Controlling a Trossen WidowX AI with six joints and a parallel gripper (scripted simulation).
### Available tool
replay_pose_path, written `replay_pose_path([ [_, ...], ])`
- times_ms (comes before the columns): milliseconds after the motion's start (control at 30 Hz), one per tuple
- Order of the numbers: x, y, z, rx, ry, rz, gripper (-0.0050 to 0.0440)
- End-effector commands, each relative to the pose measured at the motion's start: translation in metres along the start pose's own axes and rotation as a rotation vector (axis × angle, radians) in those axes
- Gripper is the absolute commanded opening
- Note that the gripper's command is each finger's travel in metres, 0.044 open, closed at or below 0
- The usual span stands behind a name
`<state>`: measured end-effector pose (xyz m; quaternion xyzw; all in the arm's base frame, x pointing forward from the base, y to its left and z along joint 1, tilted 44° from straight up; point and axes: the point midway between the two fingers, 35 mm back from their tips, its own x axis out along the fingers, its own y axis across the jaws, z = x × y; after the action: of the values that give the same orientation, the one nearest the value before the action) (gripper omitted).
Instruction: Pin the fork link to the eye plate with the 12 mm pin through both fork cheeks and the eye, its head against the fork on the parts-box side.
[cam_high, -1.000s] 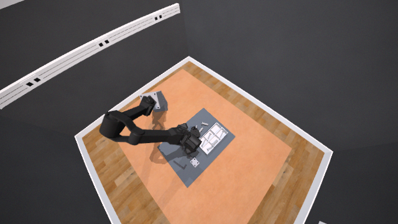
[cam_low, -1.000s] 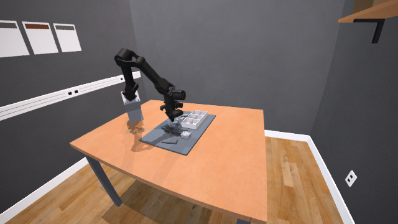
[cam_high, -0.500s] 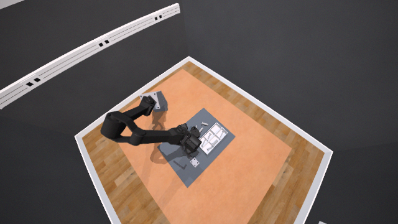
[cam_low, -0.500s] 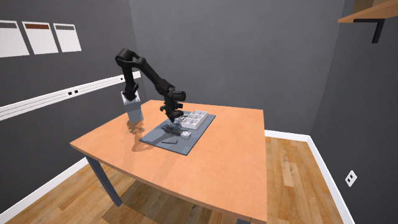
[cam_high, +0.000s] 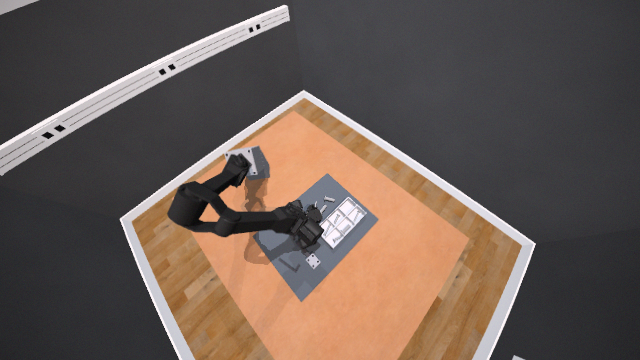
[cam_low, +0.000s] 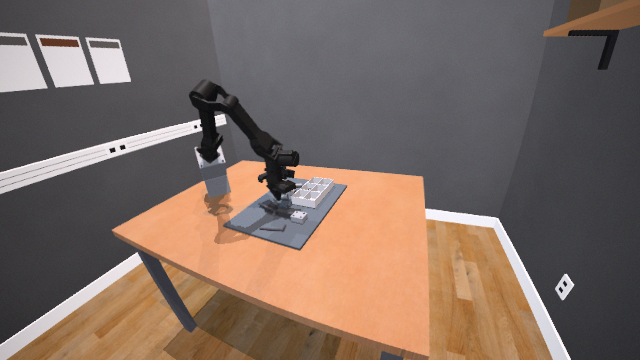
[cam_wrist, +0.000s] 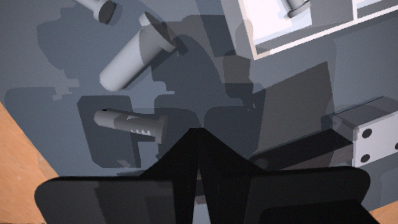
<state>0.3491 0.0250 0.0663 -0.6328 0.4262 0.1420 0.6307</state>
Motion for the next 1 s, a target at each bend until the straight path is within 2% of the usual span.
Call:
replay_pose_path([
  [0,0.006,0.0,-0.001,-0.002,0.0,-0.001,-0.005],
  [567,0.021,-0.004,0.0,0.001,-0.001,-0.007,-0.005],
  [967,0.021,-0.007,0.0,0.006,-0.004,-0.015,-0.005],
])
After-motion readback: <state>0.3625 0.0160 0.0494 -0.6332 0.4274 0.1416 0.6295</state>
